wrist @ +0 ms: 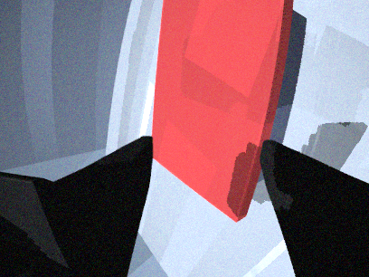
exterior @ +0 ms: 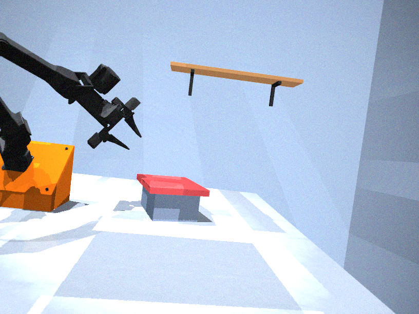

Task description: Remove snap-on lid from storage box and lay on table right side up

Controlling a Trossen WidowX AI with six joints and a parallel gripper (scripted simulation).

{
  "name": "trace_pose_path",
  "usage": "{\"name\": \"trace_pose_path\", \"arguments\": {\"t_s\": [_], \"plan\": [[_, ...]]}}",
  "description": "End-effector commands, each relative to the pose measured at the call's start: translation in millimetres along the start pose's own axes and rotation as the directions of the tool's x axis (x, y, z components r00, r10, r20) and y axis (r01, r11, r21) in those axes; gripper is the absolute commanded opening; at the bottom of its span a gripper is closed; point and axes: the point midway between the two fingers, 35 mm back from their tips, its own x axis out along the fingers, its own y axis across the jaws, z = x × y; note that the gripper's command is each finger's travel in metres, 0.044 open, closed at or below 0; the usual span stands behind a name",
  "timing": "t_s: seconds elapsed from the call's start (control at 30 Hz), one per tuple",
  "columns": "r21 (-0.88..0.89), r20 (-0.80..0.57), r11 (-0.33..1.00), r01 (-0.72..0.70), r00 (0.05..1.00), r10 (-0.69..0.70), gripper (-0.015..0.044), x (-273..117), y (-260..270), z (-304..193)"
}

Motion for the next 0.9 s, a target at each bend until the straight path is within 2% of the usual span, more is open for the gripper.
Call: {"name": "trace_pose_path", "arguments": {"t_s": [0.0, 0.27, 0.47, 0.87], "plan": [[0.060, -0.028, 0.998, 0.032, 0.999, -0.031, 0.0235, 3.7, -12.6, -8.1], [0.060, -0.029, 0.998, 0.033, 0.999, -0.031, 0.0235, 5.8, -14.4, -8.4], [0.059, -0.026, 0.998, 0.032, 0.999, -0.031, 0.0235, 42.2, -61.7, -11.7], [0.059, -0.027, 0.998, 0.033, 0.999, -0.031, 0.0235, 51.6, -60.3, -11.5]]}}
